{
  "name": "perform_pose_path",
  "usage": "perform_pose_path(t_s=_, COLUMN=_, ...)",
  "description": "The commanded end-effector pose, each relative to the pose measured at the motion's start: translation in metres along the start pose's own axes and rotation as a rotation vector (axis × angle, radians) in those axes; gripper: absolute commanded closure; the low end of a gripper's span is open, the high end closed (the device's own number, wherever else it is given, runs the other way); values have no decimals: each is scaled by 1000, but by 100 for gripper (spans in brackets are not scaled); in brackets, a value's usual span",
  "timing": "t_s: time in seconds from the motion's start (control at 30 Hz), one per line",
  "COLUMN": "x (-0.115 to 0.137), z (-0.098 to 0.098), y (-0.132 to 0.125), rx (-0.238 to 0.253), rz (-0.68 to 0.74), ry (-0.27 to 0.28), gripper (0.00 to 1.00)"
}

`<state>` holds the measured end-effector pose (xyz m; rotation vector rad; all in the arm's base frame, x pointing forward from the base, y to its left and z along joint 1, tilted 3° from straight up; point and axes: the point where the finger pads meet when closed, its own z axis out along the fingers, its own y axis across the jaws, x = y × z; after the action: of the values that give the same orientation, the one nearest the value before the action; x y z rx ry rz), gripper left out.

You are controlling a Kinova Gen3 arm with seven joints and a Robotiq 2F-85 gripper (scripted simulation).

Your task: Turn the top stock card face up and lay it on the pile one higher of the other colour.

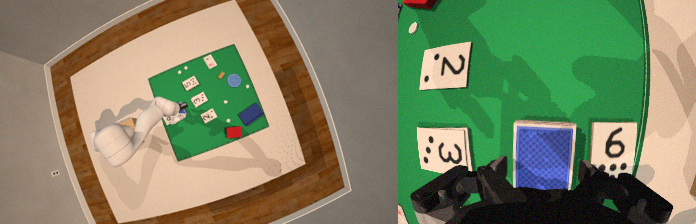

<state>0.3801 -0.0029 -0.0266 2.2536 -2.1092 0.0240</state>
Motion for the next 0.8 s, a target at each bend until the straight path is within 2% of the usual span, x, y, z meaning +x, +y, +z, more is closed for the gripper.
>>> perform_pose_path(t_s=0.0, x=0, z=0, y=0, rx=1, rz=0, ry=0, gripper=15)
perform_pose_path(t_s=0.77, x=0, z=2, y=0, rx=1, rz=0, ry=0, gripper=15)
